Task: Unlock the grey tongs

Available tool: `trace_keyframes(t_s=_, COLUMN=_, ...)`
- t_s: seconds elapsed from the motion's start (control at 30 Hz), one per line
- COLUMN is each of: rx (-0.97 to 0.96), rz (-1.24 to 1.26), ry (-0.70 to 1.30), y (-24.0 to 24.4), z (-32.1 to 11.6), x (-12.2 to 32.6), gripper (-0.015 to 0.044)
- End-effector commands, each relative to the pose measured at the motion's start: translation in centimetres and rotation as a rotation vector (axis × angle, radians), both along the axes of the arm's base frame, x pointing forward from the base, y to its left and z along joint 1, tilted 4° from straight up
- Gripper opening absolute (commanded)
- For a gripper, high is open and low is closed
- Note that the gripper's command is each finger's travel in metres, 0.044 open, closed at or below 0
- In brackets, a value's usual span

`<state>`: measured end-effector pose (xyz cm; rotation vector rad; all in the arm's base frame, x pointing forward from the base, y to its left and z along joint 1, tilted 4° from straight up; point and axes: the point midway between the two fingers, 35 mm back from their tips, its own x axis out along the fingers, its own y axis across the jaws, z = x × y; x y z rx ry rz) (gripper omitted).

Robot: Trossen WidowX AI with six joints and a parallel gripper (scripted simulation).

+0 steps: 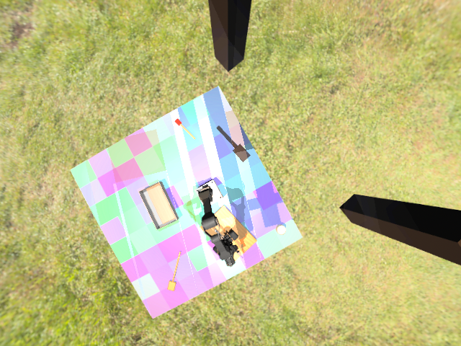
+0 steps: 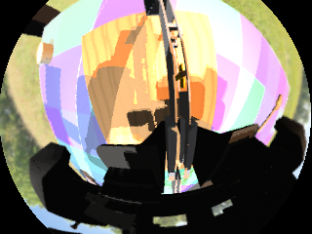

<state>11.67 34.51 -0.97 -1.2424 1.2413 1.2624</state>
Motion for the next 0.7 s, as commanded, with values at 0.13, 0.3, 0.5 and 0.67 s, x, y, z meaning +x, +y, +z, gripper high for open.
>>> trace_keyframes(t_s=0.13, rx=0.000, rz=0.000, ry=0.000, y=0.0, z=0.0, x=0.0, gripper=0.0296)
trace_keyframes(t_s=0.3, rx=0.000, rz=0.000, ry=0.000, y=0.0, z=0.0, x=0.0, gripper=0.0427)
trace_keyframes(t_s=0.5, rx=0.006, rz=-0.002, ry=0.000, y=0.2, z=0.2, x=-0.3, gripper=0.0440)
trace_keyframes(t_s=0.67, rx=0.008, rz=-0.002, ry=0.002, y=0.9, z=2.9, x=-4.8, gripper=0.0440)
